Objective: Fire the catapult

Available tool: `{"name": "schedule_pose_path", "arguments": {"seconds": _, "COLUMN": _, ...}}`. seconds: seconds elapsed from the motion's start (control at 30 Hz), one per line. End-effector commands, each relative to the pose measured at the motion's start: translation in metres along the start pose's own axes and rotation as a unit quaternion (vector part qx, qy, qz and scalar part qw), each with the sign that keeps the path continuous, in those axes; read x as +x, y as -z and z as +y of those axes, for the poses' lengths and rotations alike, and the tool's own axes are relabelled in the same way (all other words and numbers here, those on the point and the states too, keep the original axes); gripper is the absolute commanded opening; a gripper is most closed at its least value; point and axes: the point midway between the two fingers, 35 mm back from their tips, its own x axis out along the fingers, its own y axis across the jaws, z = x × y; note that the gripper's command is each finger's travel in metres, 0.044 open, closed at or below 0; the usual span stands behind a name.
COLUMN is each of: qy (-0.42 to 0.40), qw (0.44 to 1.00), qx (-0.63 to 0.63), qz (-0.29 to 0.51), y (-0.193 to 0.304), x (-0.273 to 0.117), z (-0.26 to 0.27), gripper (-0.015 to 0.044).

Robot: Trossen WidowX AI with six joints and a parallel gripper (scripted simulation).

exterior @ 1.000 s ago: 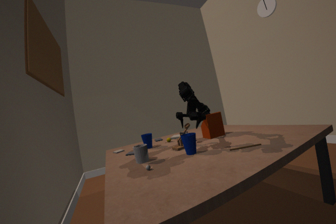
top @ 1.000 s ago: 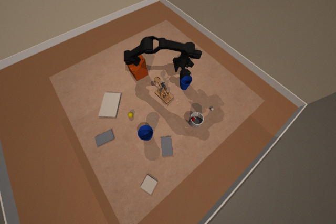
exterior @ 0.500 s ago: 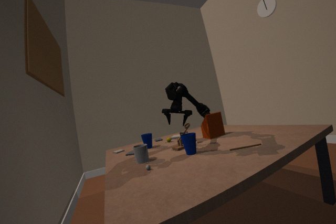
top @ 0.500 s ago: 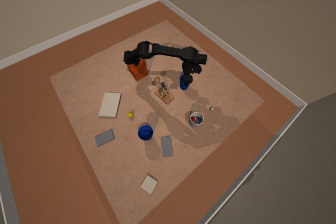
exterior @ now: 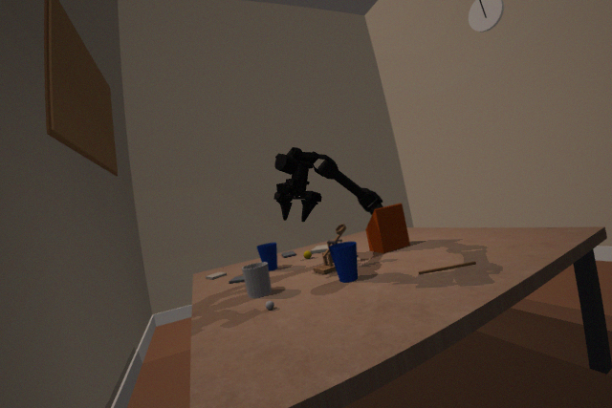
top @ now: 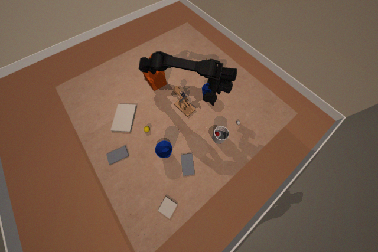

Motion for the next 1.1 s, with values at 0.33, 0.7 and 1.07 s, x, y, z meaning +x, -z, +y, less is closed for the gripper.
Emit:
{"name": "schedule_pose_path", "arguments": {"seconds": 0.33, "qy": 0.000, "qw": 0.978, "qx": 0.189, "qz": -0.087, "y": -0.046, "x": -0.017, "z": -0.088, "gripper": 0.0440}}
{"name": "schedule_pose_path", "arguments": {"seconds": 0.7, "qy": 0.002, "qw": 0.969, "qx": 0.224, "qz": -0.104, "y": -0.053, "x": -0.022, "z": -0.107, "gripper": 0.0440}}
{"name": "schedule_pose_path", "arguments": {"seconds": 1.07, "qy": 0.002, "qw": 0.969, "qx": 0.224, "qz": -0.104, "y": -0.053, "x": -0.022, "z": -0.107, "gripper": 0.0440}}
